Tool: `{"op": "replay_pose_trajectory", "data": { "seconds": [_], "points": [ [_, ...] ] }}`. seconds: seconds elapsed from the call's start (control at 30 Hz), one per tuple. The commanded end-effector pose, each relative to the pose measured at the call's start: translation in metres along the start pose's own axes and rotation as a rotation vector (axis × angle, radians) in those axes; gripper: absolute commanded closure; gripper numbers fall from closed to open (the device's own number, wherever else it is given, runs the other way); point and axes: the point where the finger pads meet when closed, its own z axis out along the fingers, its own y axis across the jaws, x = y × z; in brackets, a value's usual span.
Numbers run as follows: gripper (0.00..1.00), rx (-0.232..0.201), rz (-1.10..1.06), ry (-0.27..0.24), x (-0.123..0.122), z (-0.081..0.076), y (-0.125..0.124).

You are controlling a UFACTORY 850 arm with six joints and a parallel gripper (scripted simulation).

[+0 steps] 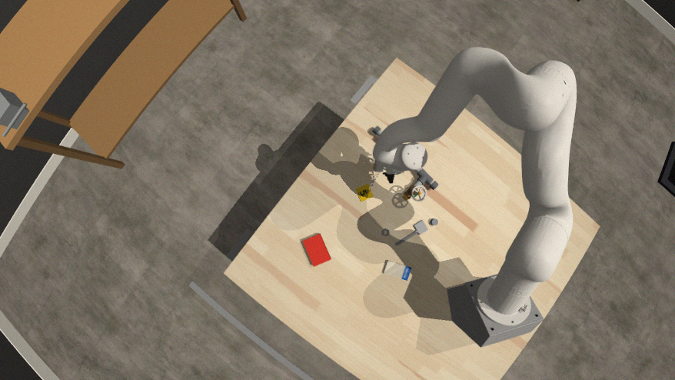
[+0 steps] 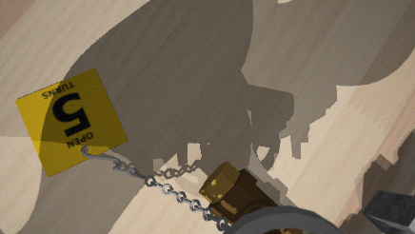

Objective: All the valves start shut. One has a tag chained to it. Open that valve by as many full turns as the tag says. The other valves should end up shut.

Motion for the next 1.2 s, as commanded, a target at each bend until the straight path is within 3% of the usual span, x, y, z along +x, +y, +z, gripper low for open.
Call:
{"op": "replay_pose_trajectory", "data": {
  "seconds": [0.0, 0.07, 0.1, 0.57, 0.63, 0.67, 0.87, 1.17],
  "points": [
    [0.0, -0.005, 0.278, 0.026, 0.0003, -0.0002, 0.0004],
    [0.0, -0.005, 0.278, 0.026, 0.0003, -0.0002, 0.0004],
    [0.0, -0.003, 0.431, 0.026, 0.0003, -0.0002, 0.0004],
    [0.0, 0.02, 1.118, -0.016, 0.0003, -0.0002, 0.0004],
    [0.0, 0.02, 1.118, -0.016, 0.0003, -0.0002, 0.0004],
    [0.0, 0.022, 1.27, -0.019, 0.0003, -0.0002, 0.0004],
    [0.0, 0.024, 1.538, -0.03, 0.0003, -0.0002, 0.0004],
    [0.0, 0.024, 1.933, -0.009, 0.0003, -0.0002, 0.0004]
  ]
}}
